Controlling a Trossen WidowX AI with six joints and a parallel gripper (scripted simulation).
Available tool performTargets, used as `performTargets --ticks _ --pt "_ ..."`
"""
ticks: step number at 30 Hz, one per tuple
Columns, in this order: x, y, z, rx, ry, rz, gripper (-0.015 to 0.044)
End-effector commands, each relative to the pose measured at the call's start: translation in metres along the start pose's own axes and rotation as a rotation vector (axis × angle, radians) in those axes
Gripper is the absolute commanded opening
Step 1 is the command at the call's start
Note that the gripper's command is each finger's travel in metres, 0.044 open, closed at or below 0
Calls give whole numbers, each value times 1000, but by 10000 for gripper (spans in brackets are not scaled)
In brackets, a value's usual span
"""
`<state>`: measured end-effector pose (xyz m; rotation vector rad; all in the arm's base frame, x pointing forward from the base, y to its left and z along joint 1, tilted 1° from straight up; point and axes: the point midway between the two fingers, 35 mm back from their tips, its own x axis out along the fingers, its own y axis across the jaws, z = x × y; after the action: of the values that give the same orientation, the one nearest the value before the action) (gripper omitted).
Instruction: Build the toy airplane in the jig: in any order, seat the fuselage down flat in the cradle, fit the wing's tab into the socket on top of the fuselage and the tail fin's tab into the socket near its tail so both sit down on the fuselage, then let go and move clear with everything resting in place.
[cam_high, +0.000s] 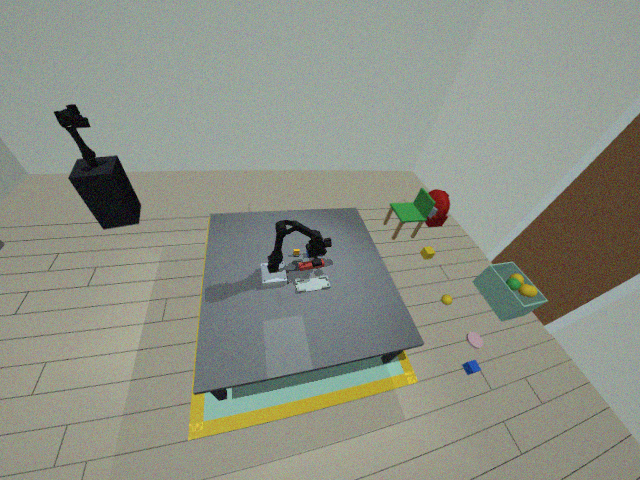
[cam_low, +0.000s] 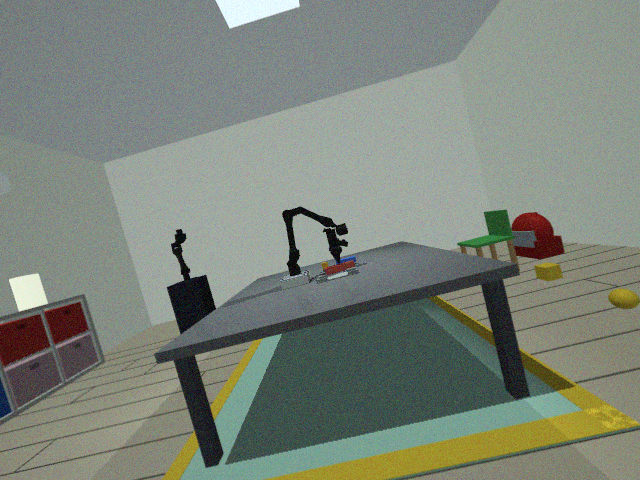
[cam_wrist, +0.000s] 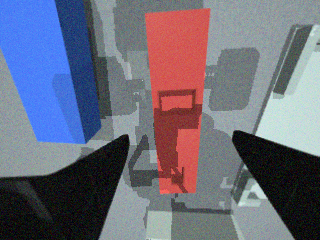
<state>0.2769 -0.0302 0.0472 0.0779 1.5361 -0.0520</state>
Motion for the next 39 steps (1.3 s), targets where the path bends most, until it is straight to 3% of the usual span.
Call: performTargets --ticks 1,28,37,39 --pt "6 1 1 -5 -2 3 440" --pt "47 1 0 -4 -2 3 440" --pt "47 1 0 -4 -2 3 204" --pt "47 1 0 -4 -2 3 190"
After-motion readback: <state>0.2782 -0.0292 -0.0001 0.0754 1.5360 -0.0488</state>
